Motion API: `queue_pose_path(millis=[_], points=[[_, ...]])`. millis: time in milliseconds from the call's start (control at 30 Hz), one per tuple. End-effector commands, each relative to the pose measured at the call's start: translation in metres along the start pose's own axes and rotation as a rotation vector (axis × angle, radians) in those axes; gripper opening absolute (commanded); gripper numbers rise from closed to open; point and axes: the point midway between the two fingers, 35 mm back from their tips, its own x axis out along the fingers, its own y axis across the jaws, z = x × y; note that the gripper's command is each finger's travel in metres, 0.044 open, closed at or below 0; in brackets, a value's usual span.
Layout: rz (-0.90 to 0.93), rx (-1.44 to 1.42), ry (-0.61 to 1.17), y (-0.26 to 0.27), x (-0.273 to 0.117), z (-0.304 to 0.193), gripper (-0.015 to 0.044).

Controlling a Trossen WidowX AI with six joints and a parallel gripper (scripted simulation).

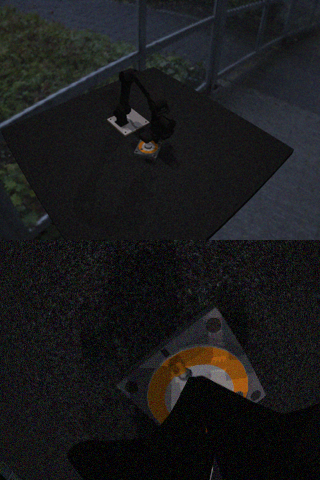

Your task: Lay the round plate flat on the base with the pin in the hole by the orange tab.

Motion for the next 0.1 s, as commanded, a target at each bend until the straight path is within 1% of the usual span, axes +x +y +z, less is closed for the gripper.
queue_pose_path(millis=[0,67], points=[[0.000,0.000,0.002,0.0001,0.0006,-0.0005,0.0000],[0.000,0.000,0.002,0.0001,0.0006,-0.0005,0.0000]])
